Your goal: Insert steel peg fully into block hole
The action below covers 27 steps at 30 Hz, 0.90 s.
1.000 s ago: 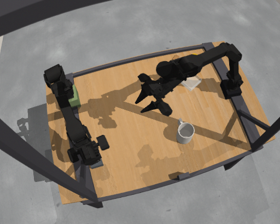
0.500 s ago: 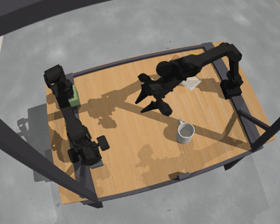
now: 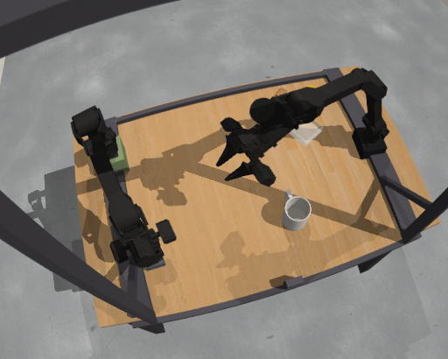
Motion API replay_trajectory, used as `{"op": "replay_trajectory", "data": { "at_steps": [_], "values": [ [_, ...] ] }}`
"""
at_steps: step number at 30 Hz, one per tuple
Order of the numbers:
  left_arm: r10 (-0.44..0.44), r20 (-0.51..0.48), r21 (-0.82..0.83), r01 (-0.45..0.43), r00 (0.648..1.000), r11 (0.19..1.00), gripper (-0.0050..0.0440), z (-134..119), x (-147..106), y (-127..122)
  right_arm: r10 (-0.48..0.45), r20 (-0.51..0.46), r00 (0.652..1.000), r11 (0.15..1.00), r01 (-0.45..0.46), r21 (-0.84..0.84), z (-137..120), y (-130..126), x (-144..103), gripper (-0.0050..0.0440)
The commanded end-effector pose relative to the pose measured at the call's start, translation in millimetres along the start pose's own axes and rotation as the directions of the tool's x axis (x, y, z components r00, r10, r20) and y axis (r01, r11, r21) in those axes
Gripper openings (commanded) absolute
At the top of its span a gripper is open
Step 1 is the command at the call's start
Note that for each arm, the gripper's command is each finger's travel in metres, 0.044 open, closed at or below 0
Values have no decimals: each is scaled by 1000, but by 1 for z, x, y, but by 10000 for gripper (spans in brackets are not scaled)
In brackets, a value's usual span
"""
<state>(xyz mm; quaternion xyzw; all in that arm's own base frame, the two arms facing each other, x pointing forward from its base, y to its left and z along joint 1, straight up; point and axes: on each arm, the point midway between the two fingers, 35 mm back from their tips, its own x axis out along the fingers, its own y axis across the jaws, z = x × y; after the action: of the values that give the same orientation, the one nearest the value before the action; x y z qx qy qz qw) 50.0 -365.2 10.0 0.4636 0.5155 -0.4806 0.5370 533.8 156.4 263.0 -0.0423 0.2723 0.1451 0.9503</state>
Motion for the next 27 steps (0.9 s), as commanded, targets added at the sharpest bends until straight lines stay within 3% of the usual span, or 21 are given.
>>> {"op": "replay_trajectory", "data": {
  "at_steps": [1, 27],
  "values": [
    [-1, 11, -2, 1, 1000, 1000, -50, 2, 3, -1, -4, 40, 999, 1000, 4, 3, 15, -1, -13, 200],
    [-8, 21, 1, 8, 1000, 1000, -50, -1, 25, 1, -4, 40, 999, 1000, 4, 3, 15, -1, -13, 200]
  ]
}}
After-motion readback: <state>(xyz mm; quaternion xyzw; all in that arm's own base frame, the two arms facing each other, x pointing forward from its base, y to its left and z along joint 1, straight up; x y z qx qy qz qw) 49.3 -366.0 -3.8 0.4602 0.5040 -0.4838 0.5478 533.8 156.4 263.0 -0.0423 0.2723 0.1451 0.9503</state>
